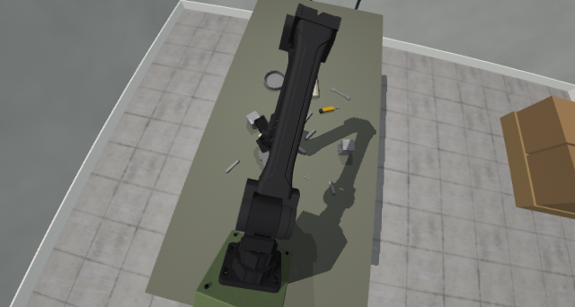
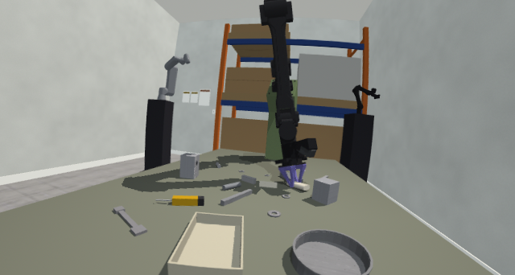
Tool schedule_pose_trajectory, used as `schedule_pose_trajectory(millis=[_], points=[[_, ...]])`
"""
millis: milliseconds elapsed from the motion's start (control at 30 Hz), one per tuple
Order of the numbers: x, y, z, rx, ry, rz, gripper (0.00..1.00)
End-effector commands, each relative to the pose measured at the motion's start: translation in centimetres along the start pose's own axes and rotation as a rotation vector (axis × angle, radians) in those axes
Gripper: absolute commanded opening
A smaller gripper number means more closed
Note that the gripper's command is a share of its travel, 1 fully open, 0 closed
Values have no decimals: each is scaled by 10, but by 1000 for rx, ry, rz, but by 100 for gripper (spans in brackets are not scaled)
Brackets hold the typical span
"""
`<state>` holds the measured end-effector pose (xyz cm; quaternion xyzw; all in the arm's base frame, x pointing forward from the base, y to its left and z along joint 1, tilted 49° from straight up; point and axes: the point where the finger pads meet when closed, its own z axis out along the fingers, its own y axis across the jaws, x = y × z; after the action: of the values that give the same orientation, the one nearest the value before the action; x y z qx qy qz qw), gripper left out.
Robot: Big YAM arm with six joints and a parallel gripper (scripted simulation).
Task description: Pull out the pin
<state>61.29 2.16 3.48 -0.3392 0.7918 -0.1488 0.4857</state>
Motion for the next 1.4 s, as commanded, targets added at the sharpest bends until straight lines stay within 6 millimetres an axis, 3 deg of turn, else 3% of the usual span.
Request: schedule_pose_trajectory(millis=[0, 1367], points=[[53, 10, 3, -30, 121, 15, 0], [38, 3, -5, -27, 146, -9, 0]])
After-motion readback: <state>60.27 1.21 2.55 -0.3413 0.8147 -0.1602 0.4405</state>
